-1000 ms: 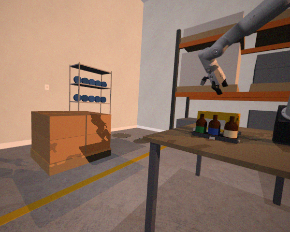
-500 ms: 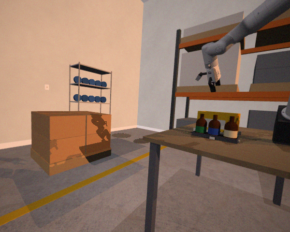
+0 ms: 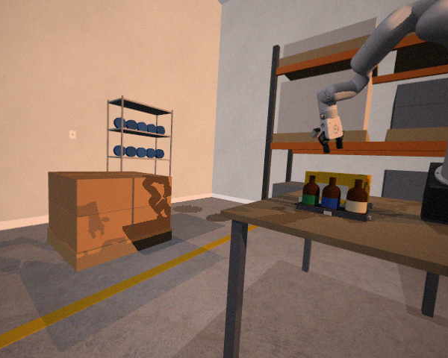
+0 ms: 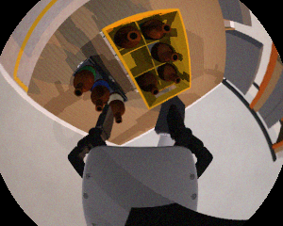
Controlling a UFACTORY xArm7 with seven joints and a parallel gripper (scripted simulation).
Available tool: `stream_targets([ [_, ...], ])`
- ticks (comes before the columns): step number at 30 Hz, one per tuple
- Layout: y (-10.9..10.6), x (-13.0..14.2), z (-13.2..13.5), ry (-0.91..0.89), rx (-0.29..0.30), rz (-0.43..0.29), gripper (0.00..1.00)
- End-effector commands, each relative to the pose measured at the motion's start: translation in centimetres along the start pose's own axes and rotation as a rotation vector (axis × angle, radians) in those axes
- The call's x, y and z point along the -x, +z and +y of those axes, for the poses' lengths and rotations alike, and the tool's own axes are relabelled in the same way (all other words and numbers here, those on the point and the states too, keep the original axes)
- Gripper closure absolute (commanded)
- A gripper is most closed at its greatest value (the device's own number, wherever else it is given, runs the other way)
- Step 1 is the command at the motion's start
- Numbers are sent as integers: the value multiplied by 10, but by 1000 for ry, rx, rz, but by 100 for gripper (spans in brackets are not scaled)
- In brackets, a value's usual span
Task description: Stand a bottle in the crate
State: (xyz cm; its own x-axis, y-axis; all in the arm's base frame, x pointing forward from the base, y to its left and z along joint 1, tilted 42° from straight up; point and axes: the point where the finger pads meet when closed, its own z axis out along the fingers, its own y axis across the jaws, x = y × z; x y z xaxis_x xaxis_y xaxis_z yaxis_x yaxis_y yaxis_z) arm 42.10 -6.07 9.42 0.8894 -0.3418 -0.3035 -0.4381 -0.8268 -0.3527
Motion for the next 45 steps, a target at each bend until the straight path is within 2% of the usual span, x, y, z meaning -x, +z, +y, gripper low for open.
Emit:
stream_targets([
  [1, 29, -26, 35, 120, -123, -34, 0],
  [4, 48, -37, 60, 202, -187, -37, 0],
  [7, 50, -39, 63, 214, -195, -37, 0],
  [9, 67, -47, 87, 287, -247, -34, 0],
  [12, 83, -54, 109, 354, -291, -28, 0],
  [15, 89, -55, 118, 377, -306, -25, 0],
  [25, 89, -56, 118, 379, -307, -25, 0],
  [26, 89, -56, 118, 379, -307, -25, 100],
  [45, 89, -56, 118, 379, -307, -25, 100],
])
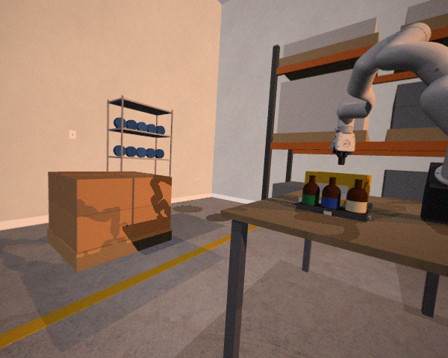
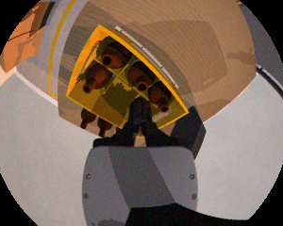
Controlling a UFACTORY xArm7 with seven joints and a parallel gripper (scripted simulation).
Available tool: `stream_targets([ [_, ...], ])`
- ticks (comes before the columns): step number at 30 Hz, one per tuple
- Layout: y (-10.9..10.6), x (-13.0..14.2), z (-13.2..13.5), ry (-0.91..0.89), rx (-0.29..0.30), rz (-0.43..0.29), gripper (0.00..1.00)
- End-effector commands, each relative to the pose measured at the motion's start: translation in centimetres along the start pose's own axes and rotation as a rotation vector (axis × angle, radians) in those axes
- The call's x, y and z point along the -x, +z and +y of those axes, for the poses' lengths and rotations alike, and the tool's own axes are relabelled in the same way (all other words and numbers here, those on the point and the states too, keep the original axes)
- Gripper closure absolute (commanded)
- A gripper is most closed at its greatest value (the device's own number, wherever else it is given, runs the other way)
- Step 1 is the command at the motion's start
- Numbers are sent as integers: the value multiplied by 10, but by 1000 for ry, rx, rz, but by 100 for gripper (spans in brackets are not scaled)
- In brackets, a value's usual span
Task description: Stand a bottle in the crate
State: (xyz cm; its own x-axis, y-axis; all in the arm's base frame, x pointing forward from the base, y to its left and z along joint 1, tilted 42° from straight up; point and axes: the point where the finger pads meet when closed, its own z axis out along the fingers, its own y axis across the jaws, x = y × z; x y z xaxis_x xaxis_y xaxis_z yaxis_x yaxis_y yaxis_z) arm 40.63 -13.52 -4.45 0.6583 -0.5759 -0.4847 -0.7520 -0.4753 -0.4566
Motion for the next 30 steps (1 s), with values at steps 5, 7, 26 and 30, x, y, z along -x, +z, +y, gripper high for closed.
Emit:
stream_targets([
  [5, -2, -1, 0, 0, -1, 5, 100],
  [7, -2, -1, 0, 0, -1, 5, 100],
  [26, -3, 108, -100, -65, -3, 6, 100],
  [30, 0, 152, -125, -72, -1, 5, 100],
])
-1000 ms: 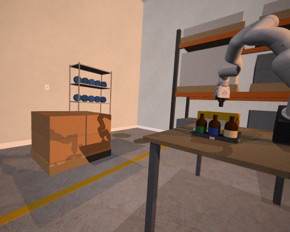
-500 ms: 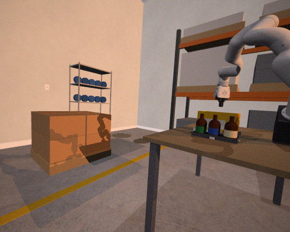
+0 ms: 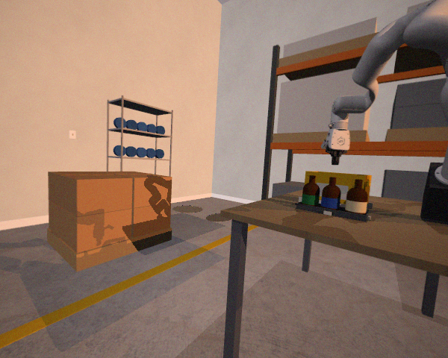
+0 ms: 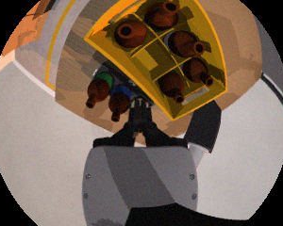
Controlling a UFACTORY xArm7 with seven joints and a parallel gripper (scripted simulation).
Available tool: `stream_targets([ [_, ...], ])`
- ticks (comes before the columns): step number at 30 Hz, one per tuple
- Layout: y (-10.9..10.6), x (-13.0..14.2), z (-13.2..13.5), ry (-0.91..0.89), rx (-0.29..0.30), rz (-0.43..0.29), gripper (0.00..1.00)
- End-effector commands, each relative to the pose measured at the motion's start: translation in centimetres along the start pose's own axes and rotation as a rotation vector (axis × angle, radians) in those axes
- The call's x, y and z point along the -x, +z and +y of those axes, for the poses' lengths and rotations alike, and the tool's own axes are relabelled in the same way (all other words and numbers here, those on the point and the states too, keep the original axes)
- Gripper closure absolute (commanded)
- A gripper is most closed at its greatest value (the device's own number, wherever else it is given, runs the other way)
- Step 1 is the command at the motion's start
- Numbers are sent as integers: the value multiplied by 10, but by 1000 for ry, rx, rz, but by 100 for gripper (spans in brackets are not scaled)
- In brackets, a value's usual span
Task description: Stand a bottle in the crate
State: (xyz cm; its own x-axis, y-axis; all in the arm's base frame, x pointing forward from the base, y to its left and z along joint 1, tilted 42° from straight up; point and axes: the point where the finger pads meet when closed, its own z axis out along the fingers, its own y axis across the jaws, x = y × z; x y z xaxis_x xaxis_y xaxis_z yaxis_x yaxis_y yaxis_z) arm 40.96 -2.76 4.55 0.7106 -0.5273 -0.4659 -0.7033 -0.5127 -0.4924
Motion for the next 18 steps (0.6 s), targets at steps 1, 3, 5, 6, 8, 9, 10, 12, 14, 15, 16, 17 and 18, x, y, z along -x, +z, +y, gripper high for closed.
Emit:
stream_targets([
  [1, -3, 55, -40, -3, 3, 25, 100],
  [3, -2, 71, -50, -3, 3, 25, 35],
  [5, -3, 91, -65, -3, 3, 25, 35],
  [6, -3, 102, -73, -3, 3, 25, 35],
  [8, -4, 106, -75, -3, 3, 25, 35],
  [9, -4, 106, -75, -3, 3, 25, 35],
  [10, -4, 106, -75, -3, 3, 25, 35],
  [12, -4, 106, -75, -3, 3, 25, 35],
  [14, -4, 106, -75, -3, 3, 25, 35],
  [15, -4, 106, -75, -3, 3, 25, 35],
  [16, -4, 106, -75, -3, 3, 25, 35],
  [17, -4, 106, -75, -3, 3, 25, 35],
  [18, -4, 106, -75, -3, 3, 25, 35],
])
